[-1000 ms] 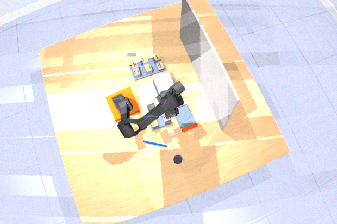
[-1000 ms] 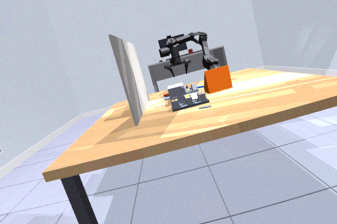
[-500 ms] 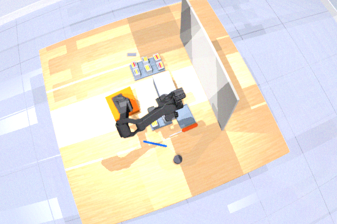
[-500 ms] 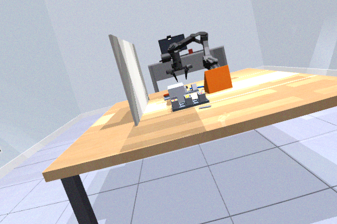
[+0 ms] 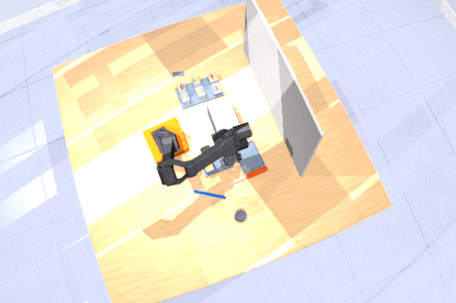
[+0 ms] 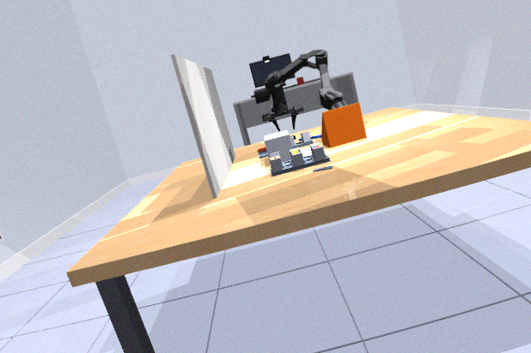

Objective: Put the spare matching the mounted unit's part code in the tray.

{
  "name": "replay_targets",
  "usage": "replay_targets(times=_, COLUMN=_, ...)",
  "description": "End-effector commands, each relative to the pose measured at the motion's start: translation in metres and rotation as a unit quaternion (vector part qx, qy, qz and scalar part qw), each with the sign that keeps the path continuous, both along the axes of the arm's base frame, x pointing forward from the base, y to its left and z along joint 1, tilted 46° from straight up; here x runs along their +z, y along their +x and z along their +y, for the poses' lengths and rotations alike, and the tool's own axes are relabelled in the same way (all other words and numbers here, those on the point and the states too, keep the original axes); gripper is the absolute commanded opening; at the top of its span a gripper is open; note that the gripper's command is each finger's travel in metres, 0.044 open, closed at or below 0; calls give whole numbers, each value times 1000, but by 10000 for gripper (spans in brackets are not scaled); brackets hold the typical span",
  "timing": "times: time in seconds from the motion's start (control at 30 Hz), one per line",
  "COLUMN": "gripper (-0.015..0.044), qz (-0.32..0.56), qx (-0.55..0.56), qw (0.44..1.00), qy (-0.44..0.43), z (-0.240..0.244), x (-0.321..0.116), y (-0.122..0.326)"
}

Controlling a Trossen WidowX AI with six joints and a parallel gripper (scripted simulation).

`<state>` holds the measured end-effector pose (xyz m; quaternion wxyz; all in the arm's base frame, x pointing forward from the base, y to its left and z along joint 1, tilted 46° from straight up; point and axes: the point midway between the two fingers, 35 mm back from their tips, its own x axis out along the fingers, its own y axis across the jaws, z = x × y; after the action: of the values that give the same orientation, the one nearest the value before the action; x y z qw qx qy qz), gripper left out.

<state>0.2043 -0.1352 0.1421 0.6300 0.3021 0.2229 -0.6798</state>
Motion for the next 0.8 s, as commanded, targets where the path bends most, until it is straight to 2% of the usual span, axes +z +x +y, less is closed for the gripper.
replay_targets(times=0.0, gripper=300, qz=4, qx=2, qw=1000, qy=3, z=-4, x=-7, y=-1)
replay_targets(times=0.77, gripper=300, qz=4, qx=2, qw=1000, qy=1, z=-33, x=-31, y=-3)
